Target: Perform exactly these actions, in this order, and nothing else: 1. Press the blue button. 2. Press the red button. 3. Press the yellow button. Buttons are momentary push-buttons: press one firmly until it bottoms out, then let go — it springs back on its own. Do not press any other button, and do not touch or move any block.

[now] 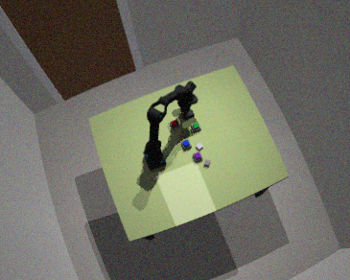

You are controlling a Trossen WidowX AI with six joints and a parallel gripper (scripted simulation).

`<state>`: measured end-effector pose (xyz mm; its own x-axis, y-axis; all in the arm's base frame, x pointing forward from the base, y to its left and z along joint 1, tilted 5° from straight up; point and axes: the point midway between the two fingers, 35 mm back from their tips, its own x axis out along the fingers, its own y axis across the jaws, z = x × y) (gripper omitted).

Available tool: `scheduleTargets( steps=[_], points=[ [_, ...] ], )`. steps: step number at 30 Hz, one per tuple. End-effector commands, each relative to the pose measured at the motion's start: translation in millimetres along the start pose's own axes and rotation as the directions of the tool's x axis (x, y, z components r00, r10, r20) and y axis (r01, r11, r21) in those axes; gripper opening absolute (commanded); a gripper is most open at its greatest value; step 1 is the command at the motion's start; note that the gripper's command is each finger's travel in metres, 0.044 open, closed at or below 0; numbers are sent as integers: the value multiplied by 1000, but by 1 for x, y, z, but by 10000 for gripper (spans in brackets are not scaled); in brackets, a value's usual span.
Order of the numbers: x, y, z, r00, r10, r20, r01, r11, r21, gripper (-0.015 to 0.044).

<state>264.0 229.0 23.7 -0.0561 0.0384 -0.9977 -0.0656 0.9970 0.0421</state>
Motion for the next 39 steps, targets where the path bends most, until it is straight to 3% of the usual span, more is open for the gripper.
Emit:
scheduleTargets(
  steps=[1,17,36,39],
  points=[
    [9,-1,-1,1000,-4,-5,4,1000,4,20],
    [34,-1,-2,1000,-4,-5,4,1000,4,20],
    [34,-1,-2,1000,-4,-5,4,1000,4,20],
    [4,-1,-1,1000,-4,-5,4,1000,3,20]
  ],
)
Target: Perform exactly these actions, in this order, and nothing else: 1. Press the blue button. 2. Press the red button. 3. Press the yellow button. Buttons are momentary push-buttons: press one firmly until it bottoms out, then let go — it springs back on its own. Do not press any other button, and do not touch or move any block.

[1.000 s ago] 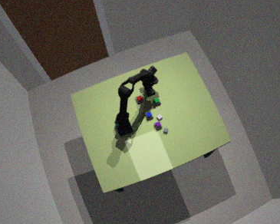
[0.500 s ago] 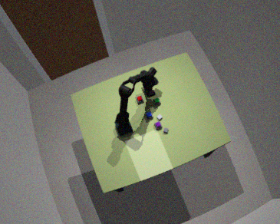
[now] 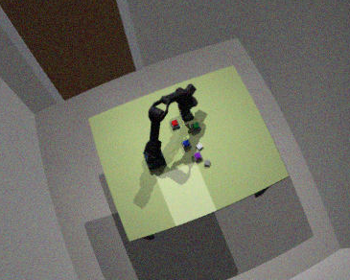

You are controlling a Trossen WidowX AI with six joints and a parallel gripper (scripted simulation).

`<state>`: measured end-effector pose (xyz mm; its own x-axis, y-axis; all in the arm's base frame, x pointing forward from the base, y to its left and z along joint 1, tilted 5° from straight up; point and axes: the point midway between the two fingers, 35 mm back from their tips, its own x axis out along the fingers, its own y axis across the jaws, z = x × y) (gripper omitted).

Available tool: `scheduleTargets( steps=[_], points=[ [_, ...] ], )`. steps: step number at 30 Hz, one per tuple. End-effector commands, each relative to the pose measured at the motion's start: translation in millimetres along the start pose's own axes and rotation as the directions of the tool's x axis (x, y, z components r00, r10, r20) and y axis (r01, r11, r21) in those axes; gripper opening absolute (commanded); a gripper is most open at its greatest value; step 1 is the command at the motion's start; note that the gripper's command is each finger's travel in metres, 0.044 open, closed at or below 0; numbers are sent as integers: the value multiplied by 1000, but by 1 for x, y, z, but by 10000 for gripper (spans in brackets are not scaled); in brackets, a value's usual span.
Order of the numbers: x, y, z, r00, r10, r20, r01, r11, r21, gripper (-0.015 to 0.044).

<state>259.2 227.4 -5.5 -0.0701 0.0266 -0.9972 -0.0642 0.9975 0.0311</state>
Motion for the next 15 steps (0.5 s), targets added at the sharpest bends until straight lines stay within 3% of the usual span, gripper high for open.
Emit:
scheduleTargets(
  steps=[1,5,11,15],
  points=[
    [-29,1,1,1000,7,10,-7,1000,1,20],
    [-29,1,1,1000,7,10,-7,1000,1,20],
    [-88,-7,-28,1000,6,8,-6,1000,2,178],
    [-90,-8,-30,1000,6,8,-6,1000,2,282]
  ],
)
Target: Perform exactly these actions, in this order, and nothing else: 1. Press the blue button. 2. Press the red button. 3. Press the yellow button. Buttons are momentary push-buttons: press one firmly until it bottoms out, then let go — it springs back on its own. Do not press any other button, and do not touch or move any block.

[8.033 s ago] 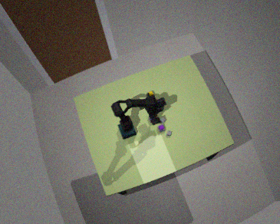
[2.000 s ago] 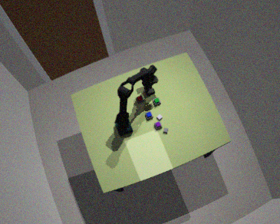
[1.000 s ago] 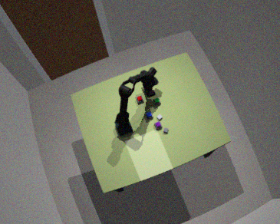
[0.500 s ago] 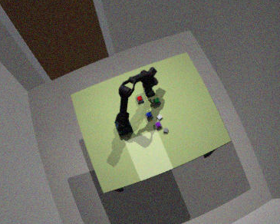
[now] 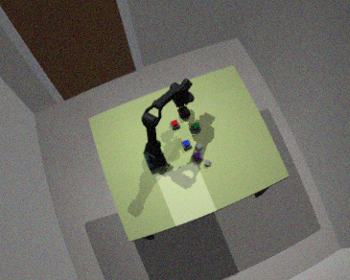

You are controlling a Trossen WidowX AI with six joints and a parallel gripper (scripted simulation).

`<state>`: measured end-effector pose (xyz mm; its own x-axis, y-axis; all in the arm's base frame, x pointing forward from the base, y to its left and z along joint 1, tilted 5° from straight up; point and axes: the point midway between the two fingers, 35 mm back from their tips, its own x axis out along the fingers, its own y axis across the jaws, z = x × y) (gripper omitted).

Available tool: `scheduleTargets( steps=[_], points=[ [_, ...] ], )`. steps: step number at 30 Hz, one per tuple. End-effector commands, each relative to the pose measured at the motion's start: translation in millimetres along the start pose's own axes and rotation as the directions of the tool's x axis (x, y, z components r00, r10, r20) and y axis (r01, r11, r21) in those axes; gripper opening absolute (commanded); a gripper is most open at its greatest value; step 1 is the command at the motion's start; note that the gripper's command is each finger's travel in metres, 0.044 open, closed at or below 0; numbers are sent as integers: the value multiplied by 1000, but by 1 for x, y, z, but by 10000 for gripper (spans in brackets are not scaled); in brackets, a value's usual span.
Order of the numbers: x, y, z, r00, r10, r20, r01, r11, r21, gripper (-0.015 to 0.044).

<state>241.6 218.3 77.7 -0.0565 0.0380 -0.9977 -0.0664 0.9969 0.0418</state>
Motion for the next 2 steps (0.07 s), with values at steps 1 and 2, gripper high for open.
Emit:
scheduleTargets(
  steps=[1,2],
  points=[
    [-9,-2,-6,1000,-5,-7,5,1000,4,309],
    [-9,-2,-6,1000,-5,-7,5,1000,4,309]
  ],
)
